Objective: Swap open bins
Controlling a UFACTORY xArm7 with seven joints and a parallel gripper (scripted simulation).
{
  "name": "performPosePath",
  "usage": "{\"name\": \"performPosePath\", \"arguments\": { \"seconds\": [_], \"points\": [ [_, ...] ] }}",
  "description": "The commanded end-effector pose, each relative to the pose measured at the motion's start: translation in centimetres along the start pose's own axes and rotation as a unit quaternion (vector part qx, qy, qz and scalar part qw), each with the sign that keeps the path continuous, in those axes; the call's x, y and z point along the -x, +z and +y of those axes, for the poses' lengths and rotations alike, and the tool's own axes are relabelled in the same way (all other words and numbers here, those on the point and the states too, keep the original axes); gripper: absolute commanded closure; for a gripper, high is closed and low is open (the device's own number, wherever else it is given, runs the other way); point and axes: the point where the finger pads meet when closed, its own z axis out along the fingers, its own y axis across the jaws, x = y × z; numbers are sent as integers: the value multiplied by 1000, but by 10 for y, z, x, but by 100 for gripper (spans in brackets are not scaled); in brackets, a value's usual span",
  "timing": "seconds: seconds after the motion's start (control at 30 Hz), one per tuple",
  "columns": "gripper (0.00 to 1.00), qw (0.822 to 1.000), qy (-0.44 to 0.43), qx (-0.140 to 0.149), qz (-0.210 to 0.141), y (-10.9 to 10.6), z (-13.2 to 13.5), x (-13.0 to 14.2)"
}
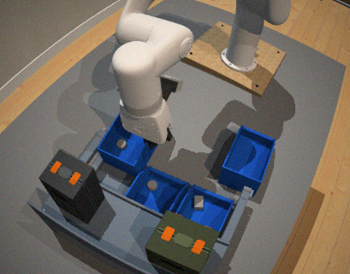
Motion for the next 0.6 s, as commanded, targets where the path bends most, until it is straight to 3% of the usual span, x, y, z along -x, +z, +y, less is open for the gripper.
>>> {"name": "performPosePath", "arguments": {
  "seconds": [0.0,0.57],
  "points": [
    [100,1000,0,-1,-2,-3,0,5],
    [100,1000,0,-1,-2,-5,0,20]
  ]
}}
